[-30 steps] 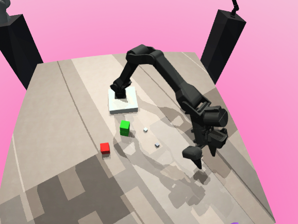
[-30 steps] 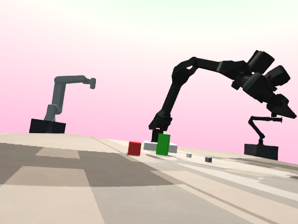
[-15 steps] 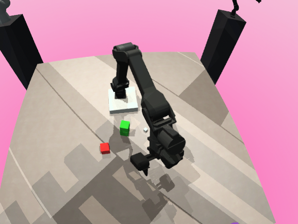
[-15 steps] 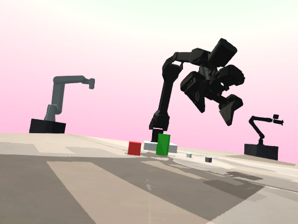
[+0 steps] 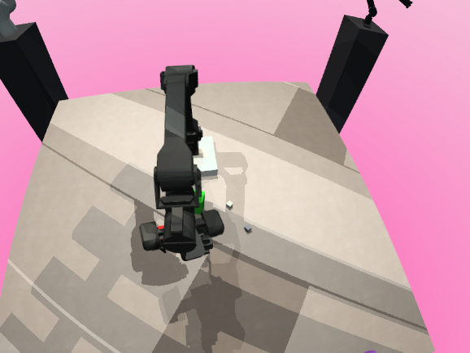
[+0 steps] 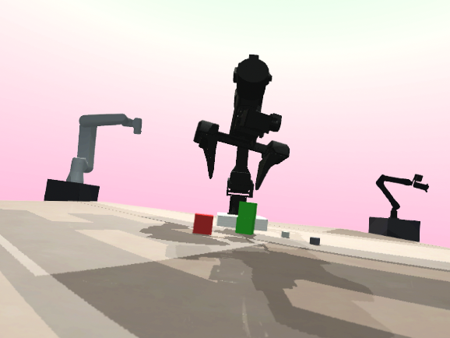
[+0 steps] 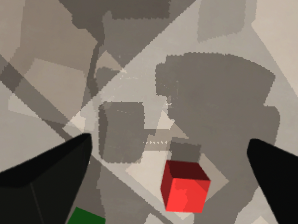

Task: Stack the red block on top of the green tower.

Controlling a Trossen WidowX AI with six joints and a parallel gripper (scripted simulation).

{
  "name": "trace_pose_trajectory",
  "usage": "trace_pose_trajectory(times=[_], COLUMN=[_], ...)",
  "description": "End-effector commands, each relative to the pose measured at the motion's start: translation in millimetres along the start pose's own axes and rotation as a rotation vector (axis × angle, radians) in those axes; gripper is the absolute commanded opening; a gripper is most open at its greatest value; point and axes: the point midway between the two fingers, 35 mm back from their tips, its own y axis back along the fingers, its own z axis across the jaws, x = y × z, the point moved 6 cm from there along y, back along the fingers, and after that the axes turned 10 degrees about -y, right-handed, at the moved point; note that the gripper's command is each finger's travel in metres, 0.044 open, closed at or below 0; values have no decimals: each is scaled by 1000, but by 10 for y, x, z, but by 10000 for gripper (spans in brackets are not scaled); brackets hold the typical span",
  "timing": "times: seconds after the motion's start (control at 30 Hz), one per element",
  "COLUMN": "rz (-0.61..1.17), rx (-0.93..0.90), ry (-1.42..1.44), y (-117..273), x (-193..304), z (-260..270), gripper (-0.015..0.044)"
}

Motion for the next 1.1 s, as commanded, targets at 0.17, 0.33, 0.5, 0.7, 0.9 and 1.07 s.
trace_pose_trajectory(times=[0.17, 0.33, 0.5, 0.7, 0.9, 1.07], rz=[176, 189, 189, 189, 189, 189], rx=[-57, -63, -63, -63, -63, -63], ry=[-128, -139, -139, -139, -139, -139], y=[86, 88, -33, -392, -438, -502], x=[519, 570, 590, 683, 700, 708], z=[-567, -603, -595, -576, -553, -550], gripper=[440, 440, 440, 440, 440, 440])
